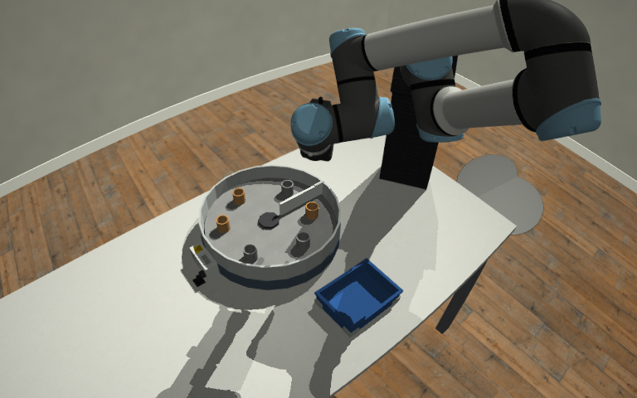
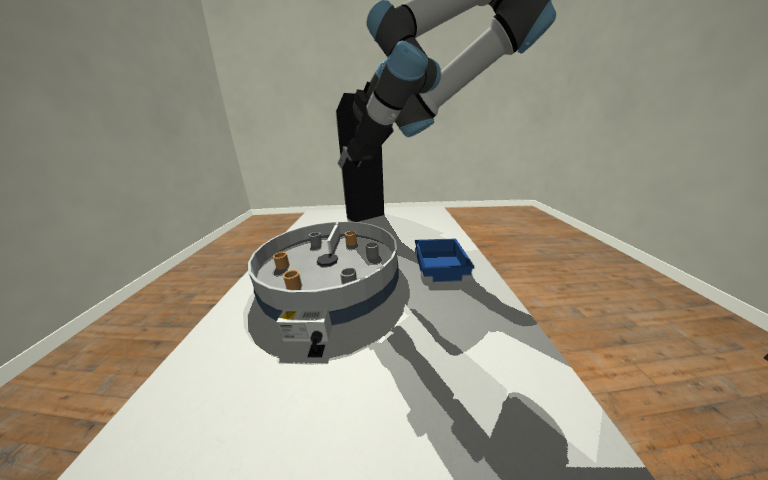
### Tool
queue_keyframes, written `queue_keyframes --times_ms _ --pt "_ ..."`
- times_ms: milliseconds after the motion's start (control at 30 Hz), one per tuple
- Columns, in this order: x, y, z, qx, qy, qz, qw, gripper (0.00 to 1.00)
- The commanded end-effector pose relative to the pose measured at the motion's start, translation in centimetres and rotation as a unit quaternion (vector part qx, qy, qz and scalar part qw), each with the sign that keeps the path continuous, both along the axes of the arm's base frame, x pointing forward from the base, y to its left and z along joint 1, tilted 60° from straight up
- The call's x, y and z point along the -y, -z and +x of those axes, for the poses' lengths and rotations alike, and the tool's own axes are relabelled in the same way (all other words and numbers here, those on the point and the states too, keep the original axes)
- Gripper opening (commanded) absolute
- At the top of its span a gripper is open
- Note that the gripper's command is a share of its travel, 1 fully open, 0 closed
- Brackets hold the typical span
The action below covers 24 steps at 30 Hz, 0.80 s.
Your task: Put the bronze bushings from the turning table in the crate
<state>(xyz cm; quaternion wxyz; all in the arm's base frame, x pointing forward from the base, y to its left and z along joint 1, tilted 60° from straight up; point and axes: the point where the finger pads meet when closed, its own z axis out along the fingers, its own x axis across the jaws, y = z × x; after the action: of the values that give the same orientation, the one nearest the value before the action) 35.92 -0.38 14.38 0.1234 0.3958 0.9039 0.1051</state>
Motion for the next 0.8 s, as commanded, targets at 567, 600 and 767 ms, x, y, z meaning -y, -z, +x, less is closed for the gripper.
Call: queue_keyframes --times_ms 567,600,767 --pt "-1.5 -9.8 -0.8 0.003 0.000 -0.002 1.000 1.00" --pt "-1.5 -9.8 -0.8 0.003 0.000 -0.002 1.000 1.00" --pt "-1.5 -9.8 -0.8 0.003 0.000 -0.002 1.000 1.00"
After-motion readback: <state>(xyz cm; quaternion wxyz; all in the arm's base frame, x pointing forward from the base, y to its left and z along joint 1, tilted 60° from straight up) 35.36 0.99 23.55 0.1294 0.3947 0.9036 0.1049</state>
